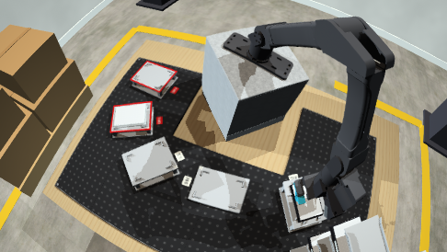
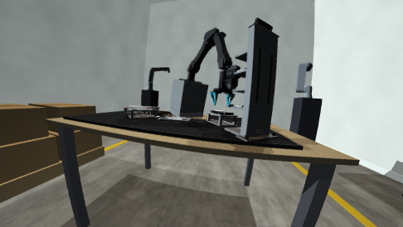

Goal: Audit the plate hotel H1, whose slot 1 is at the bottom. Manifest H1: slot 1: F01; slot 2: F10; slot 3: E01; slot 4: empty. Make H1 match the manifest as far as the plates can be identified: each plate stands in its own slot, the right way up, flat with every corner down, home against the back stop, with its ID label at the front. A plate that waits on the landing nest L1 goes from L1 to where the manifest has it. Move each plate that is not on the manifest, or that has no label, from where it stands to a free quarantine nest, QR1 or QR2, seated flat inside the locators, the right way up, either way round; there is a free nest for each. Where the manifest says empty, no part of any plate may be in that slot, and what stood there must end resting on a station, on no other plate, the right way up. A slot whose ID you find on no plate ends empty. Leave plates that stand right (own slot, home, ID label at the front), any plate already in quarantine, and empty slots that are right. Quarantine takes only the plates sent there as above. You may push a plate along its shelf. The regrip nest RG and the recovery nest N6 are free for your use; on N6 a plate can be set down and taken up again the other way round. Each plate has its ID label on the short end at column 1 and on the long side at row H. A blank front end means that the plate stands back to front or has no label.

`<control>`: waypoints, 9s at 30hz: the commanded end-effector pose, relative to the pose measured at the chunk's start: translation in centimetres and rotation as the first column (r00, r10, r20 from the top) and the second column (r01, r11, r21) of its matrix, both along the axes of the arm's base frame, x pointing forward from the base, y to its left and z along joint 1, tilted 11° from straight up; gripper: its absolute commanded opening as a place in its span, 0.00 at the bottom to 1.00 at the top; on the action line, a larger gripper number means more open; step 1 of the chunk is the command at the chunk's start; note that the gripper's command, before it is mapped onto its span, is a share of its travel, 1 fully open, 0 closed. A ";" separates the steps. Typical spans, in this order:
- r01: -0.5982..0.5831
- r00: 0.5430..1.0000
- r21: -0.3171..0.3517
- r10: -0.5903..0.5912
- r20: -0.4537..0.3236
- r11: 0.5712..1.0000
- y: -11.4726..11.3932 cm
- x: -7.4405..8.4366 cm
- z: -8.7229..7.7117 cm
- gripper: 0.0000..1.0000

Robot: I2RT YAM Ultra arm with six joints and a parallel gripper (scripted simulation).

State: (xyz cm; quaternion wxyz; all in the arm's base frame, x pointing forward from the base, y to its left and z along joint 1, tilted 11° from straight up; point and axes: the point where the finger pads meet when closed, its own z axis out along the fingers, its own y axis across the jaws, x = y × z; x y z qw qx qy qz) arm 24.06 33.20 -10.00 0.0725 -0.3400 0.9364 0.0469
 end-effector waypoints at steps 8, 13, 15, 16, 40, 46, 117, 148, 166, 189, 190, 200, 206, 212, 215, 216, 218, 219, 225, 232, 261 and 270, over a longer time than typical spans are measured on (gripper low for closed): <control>0.001 1.000 0.024 -0.002 0.017 1.000 0.8 0.6 -0.3 1.00; 0.001 1.000 0.024 -0.002 0.017 1.000 0.9 0.7 -0.9 1.00; 0.001 1.000 0.024 -0.002 0.017 1.000 0.9 0.7 -1.2 1.00; 0.001 1.000 0.024 -0.002 0.017 1.000 0.9 0.7 -1.3 1.00; 0.001 1.000 0.024 -0.002 0.017 1.000 1.4 1.0 -4.0 1.00; 0.001 1.000 0.024 -0.002 0.017 1.000 1.4 1.0 -4.0 0.86; 0.001 1.000 0.024 -0.002 0.017 1.000 0.6 0.5 0.5 0.86; 0.001 1.000 0.024 -0.002 0.017 1.000 0.1 0.1 3.8 0.86; 0.001 1.000 0.024 -0.002 0.017 1.000 -0.6 -0.4 8.0 0.86; 0.001 1.000 0.025 -0.002 0.017 1.000 -1.4 -1.1 13.5 0.86; 0.001 1.000 0.025 -0.002 0.017 1.000 -1.4 -1.1 13.5 0.86; 0.116 0.993 0.037 -0.116 -0.002 0.993 -3.3 0.4 13.3 0.86; 0.213 0.977 0.046 -0.212 -0.019 0.976 -4.9 1.6 13.2 0.86; 0.277 0.961 0.051 -0.276 -0.031 0.960 -5.9 2.4 13.2 0.86; 0.324 0.946 0.054 -0.322 -0.040 0.945 -6.7 3.1 13.1 0.86; 0.339 0.940 0.055 -0.337 -0.043 0.939 -7.0 3.3 13.1 0.86; 0.370 0.929 0.057 -0.368 -0.050 0.927 -7.5 3.7 13.1 0.86; 0.385 0.922 0.058 -0.383 -0.053 0.921 -7.8 3.9 13.0 0.86; 0.475 0.880 0.062 -0.470 -0.072 0.878 -9.4 5.1 12.9 0.86; 0.521 0.853 0.063 -0.516 -0.082 0.851 -10.7 6.2 12.9 0.86; 0.521 0.853 0.062 -0.517 -0.079 0.851 -17.6 11.5 12.4 0.86; 0.563 0.826 0.062 -0.557 -0.089 0.824 -19.9 12.6 12.2 0.86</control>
